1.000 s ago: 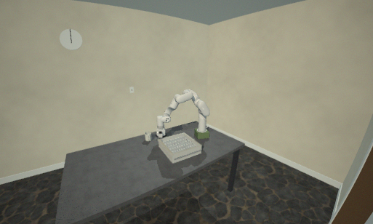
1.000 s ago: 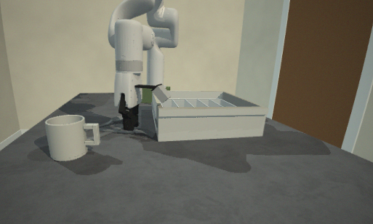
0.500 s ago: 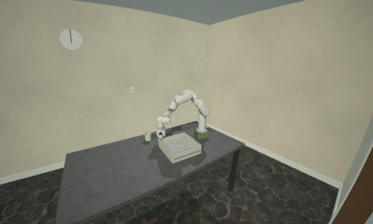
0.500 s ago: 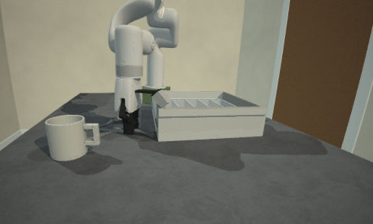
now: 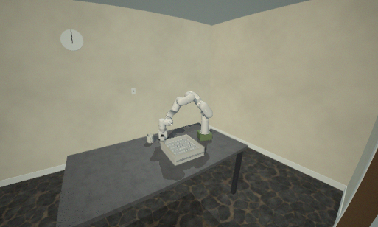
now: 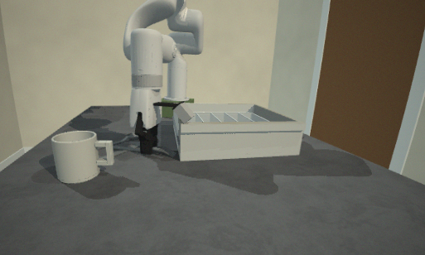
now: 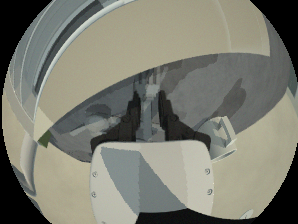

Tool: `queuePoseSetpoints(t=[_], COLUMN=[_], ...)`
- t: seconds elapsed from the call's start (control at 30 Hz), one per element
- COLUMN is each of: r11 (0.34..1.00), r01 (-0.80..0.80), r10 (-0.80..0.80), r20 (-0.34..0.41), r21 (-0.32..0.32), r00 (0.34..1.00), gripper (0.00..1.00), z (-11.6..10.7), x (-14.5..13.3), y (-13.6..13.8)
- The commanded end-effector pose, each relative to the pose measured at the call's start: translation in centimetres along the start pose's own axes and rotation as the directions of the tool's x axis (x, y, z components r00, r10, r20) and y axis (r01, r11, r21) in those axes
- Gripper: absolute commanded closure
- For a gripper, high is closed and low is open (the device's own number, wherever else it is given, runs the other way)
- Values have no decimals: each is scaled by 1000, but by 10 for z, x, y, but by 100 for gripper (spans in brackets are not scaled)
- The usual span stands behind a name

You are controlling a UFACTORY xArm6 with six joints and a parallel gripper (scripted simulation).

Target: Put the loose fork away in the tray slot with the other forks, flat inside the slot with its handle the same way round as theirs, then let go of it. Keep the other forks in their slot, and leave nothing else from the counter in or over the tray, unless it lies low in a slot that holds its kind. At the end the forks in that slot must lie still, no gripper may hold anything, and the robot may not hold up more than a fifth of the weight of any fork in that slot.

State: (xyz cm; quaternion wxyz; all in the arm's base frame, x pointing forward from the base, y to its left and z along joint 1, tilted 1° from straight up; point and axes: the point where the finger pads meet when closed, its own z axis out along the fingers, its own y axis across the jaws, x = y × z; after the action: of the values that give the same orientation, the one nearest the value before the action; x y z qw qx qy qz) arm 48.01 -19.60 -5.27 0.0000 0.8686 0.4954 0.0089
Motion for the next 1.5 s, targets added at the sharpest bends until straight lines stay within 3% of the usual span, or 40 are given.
queuePoseSetpoints(t=[0.0,0.5,0.53,1.47], r11=[1000,1000,1000,1000], r01=[-2,-2,-2,-2], r10=[2,2,2,2], r20=[2,2,2,2], r21=[9,9,9,9], r00=[1000,1000,1000,1000], gripper=[72,72,97,97], z=[4,4,4,4], x=[-1,-1,-1,-1], y=[-3,-3,-3,-3])
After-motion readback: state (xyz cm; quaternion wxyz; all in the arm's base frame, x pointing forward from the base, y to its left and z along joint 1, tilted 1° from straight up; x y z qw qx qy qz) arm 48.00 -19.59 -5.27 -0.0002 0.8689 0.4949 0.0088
